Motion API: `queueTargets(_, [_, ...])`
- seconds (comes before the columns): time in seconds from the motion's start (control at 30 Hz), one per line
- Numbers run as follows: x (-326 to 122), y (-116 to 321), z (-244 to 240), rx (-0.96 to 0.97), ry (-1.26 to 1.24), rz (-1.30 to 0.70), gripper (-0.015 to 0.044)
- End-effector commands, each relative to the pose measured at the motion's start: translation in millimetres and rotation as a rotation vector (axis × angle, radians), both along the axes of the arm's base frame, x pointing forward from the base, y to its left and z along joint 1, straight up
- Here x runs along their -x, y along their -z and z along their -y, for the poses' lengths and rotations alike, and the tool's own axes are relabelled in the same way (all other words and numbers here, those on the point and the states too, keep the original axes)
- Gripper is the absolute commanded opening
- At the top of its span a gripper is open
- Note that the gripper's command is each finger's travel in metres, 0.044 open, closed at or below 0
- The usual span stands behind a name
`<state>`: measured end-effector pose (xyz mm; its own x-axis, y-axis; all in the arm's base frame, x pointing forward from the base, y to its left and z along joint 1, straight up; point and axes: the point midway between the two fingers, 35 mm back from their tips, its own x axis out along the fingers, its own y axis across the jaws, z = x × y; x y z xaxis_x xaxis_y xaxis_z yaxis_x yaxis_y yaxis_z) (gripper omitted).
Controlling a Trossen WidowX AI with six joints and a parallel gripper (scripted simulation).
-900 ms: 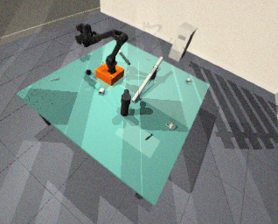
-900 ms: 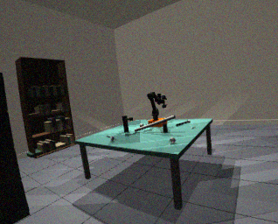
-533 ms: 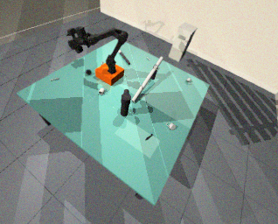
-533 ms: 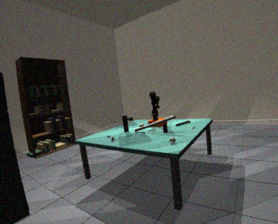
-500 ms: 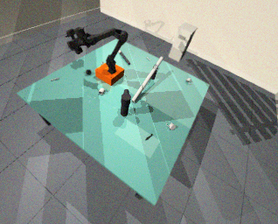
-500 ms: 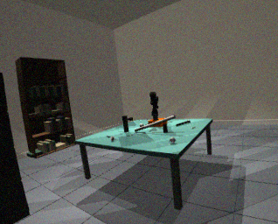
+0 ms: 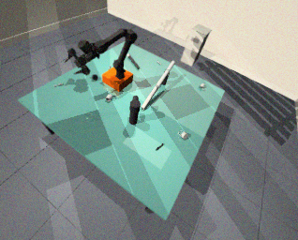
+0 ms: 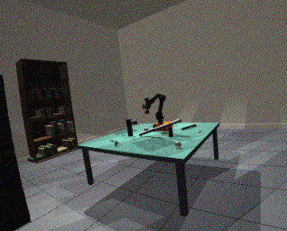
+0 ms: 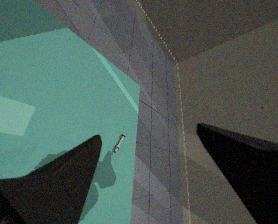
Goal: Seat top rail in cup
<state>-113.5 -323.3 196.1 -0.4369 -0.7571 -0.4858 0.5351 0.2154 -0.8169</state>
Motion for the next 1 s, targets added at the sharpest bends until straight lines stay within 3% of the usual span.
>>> queueTargets(0.0, [-61, -1, 14, 0.002, -0.145, 0.102, 0.0440])
queueTargets(0.2, [-166, 2, 11, -0.057, -0.377, 0.253, 0.0440])
queueTargets(0.43, [-278, 4, -34, -0.188, -0.624, 0.404, 0.0440])
queueTargets(0.7, [-374, 5, -130, -0.405, -0.867, 0.519, 0.0440])
queueTargets(0.97, [-420, 4, -254, -0.668, -1.062, 0.548, 0.0440])
